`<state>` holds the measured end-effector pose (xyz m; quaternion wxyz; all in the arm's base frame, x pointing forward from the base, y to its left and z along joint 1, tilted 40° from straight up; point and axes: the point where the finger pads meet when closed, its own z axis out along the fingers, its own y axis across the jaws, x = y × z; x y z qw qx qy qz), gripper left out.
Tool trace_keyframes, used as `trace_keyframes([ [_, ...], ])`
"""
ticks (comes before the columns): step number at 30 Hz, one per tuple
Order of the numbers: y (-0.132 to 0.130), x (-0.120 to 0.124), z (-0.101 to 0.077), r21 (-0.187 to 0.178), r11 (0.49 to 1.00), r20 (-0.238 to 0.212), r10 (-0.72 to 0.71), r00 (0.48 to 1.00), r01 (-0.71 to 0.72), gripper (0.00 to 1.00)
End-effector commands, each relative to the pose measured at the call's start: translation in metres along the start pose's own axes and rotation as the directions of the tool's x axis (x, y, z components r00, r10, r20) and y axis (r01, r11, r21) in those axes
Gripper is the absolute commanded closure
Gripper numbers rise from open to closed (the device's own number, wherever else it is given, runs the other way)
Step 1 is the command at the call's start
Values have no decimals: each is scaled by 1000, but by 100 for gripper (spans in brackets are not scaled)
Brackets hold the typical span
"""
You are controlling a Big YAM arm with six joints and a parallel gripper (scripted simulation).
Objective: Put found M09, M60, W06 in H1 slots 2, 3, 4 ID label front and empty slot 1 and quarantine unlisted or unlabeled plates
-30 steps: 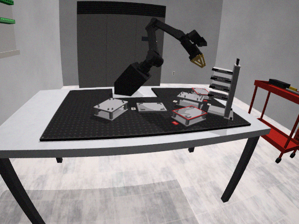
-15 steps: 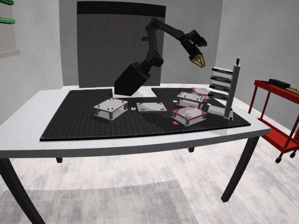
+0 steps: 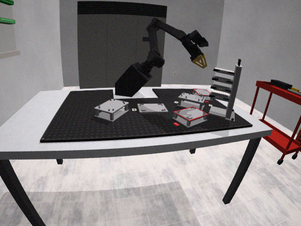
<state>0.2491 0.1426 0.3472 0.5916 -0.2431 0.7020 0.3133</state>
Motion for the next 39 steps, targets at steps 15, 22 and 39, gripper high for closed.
trace_keyframes([
  [15, 5, -24, -3, -3, 999, 41, -31, 999, 32, 0],
  [22, 5, -24, -3, -3, 999, 41, -31, 999, 32, 0],
  [39, 1, -1, -9, 6, 1000, 16, -18, 1000, 18, 0],
])
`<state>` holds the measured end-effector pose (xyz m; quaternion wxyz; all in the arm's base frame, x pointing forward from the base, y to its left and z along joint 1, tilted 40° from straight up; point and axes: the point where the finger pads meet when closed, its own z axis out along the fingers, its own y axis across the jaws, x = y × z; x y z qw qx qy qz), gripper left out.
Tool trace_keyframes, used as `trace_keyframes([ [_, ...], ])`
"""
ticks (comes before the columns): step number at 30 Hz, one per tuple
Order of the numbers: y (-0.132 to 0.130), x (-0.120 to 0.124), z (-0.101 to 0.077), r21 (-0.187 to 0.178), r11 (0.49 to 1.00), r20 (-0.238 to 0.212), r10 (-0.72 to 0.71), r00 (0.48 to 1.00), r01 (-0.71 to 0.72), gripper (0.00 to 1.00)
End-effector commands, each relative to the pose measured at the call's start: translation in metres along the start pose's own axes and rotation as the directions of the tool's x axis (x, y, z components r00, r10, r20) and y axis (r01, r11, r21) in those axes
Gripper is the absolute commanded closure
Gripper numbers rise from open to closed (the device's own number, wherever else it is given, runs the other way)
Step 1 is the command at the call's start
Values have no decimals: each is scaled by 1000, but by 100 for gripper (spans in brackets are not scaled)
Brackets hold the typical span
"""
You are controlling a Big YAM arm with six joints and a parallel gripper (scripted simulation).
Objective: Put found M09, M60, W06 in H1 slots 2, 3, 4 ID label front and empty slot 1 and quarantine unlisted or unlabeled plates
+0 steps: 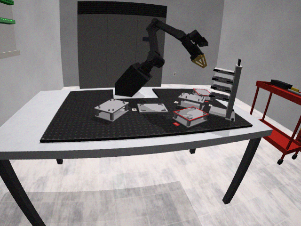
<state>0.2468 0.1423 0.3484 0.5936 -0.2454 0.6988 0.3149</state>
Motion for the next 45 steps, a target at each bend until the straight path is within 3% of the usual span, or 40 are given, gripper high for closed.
trace_keyframes([
  [1, -1, 1, -8, 12, 1000, 10, -17, 1000, 16, 0],
  [15, -1, 16, -22, 13, 1000, 8, -16, 1000, 16, 0],
  [16, -2, 16, -20, 17, 1000, 12, -19, 1000, 19, 0],
  [17, 3, 14, -16, -5, 1000, 21, -25, 999, 25, 0],
  [45, 1, 46, 15, -5, 1000, 15, 0, 1000, 0, 0],
])
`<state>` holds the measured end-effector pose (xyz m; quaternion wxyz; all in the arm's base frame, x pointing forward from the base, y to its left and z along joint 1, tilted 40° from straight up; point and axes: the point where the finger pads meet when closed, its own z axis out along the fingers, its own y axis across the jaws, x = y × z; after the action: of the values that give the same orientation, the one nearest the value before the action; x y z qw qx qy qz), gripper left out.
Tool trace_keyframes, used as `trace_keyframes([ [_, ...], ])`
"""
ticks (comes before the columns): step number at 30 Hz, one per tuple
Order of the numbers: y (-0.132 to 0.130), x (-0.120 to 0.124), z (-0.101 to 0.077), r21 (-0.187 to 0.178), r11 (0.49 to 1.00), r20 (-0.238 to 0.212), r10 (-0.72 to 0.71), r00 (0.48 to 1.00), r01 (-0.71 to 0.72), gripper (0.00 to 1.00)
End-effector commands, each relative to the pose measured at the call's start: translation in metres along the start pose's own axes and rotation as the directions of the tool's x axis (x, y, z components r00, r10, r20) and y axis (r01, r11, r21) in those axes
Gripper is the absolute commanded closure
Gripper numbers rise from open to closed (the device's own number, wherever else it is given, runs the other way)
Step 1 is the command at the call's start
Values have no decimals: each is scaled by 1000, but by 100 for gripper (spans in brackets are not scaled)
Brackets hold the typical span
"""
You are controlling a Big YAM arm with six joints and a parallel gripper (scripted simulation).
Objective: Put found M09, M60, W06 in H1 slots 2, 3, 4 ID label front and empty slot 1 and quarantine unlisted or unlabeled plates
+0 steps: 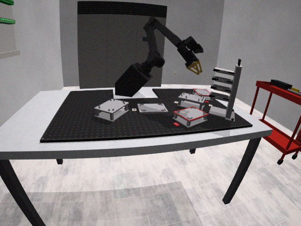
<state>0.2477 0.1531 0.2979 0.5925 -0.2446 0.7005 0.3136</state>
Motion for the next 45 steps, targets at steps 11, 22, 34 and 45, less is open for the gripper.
trace_keyframes([
  [11, 7, -37, 11, -12, 999, 66, -31, 997, 32, 0],
  [22, 7, -48, 22, -12, 1000, 67, -28, 997, 29, 0],
  [34, 3, -36, 25, -2, 1000, 42, -22, 999, 22, 0],
  [45, 3, -36, 25, -2, 1000, 42, -22, 999, 22, 0],
])
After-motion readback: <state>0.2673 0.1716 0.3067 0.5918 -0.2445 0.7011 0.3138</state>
